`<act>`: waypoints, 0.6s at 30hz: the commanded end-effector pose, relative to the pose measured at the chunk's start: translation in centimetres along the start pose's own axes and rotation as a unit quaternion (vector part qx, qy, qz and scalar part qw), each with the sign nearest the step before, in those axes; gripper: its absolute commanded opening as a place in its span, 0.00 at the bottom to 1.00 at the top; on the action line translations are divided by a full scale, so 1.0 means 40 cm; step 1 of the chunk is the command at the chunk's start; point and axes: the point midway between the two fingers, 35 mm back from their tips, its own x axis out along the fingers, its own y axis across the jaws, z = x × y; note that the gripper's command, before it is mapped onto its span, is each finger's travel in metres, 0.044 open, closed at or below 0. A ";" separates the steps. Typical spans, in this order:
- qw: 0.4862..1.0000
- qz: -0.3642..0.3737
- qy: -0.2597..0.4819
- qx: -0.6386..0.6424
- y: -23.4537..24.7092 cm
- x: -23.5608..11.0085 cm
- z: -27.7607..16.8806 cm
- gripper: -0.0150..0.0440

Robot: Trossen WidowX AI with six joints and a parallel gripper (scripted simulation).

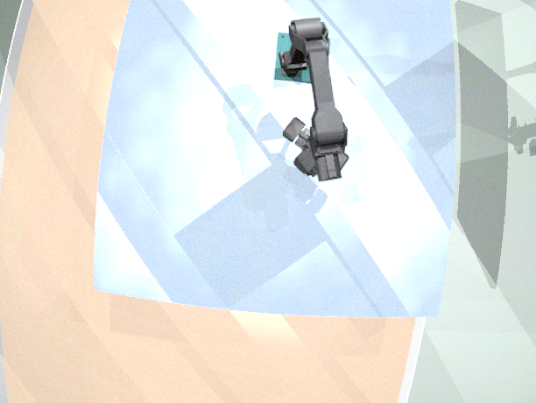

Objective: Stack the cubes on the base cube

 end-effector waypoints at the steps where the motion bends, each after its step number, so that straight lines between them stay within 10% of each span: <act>1: 1.000 -0.003 0.001 0.004 -0.002 0.026 -0.002 0.43; 18: 1.000 -0.003 0.002 0.006 -0.004 0.069 -0.006 0.43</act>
